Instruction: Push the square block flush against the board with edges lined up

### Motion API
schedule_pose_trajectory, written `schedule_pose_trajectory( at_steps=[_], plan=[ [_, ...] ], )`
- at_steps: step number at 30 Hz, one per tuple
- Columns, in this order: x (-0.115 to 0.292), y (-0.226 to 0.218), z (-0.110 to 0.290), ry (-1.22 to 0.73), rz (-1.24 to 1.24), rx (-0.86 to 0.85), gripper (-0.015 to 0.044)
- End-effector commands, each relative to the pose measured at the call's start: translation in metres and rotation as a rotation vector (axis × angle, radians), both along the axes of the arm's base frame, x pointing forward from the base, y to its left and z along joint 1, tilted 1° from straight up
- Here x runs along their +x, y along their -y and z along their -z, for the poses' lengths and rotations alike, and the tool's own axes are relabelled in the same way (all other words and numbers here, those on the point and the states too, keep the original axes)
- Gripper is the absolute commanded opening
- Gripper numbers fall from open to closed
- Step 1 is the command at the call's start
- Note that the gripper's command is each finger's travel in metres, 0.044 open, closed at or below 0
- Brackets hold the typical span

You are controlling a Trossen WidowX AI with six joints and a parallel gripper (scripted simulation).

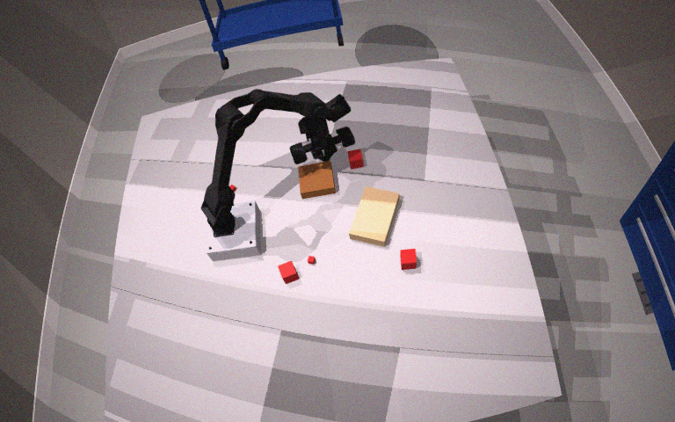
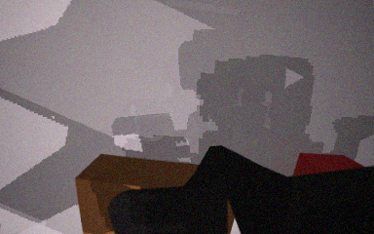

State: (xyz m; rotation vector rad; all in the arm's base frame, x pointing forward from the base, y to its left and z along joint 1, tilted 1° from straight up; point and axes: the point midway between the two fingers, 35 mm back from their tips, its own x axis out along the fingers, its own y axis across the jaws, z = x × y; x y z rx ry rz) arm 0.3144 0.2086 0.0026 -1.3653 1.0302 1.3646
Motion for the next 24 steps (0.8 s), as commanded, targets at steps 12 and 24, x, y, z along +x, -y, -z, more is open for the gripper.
schedule_pose_trajectory(
  at_steps=[12,24],
  plan=[
    [0.001,0.027,0.003,-0.006,-0.001,-0.014,0.0],
    [0.003,0.044,0.004,-0.006,-0.001,-0.015,0.0]
  ],
)
